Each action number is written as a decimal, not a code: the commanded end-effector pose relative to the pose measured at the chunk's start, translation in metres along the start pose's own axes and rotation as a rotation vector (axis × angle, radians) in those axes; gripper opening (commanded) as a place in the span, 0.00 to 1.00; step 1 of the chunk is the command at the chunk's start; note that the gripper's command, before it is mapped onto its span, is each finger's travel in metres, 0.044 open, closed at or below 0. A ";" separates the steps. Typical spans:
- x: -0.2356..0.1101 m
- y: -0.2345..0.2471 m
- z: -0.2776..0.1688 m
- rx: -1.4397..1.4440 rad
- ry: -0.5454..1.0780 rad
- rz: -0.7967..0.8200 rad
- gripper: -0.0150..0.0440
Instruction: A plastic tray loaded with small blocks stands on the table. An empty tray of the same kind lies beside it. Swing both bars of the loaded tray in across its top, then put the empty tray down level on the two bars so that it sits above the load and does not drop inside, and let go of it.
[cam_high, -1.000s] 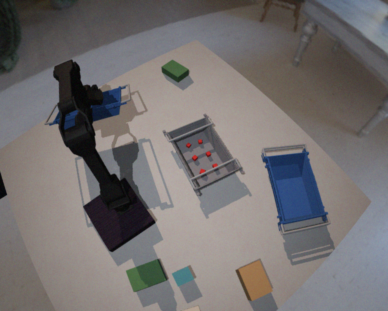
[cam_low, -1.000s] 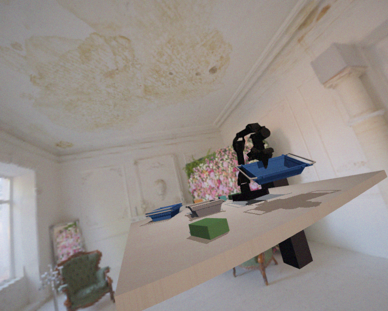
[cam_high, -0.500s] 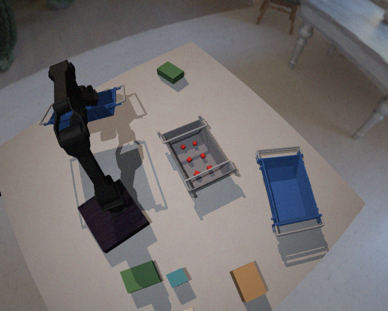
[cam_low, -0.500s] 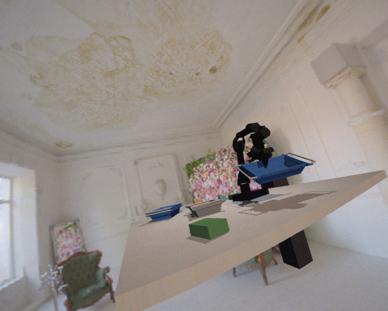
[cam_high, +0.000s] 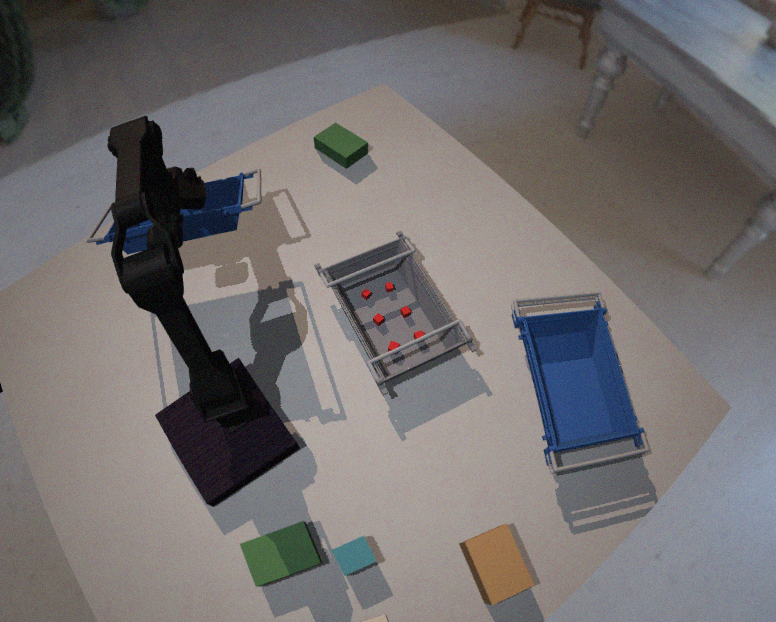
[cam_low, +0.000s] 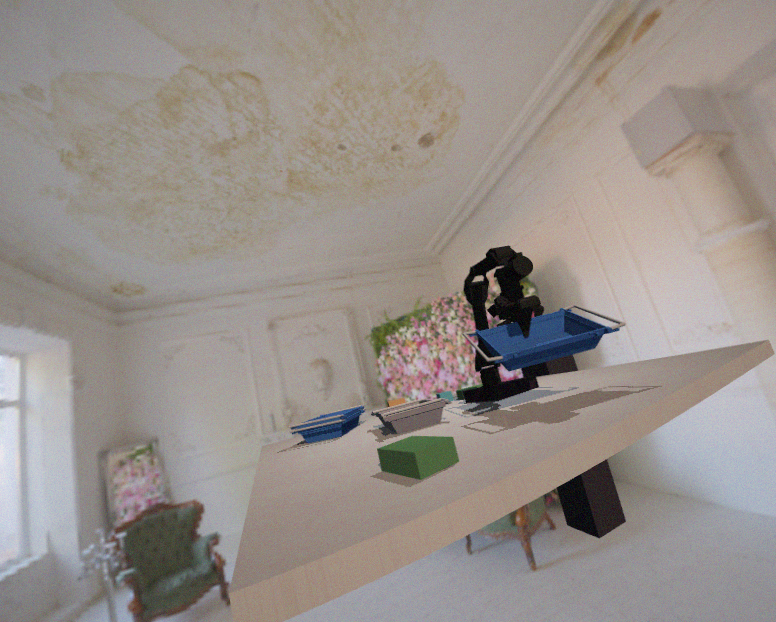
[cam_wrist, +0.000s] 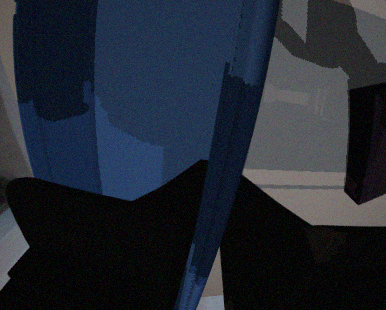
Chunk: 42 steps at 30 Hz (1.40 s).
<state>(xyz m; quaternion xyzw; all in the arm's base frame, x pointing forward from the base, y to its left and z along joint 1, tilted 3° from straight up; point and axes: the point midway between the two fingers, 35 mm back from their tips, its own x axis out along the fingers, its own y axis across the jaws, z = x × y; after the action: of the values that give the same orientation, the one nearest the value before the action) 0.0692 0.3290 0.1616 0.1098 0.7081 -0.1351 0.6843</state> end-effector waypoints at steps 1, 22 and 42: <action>-0.005 0.003 0.016 0.051 -0.002 0.020 0.25; -0.007 -0.002 0.103 0.328 -0.007 0.026 0.25; -0.008 -0.026 0.181 0.592 -0.012 0.030 0.25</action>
<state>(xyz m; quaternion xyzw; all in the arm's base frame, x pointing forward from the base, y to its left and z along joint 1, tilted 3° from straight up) 0.2213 0.2492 0.1612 0.2944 0.6427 -0.3212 0.6302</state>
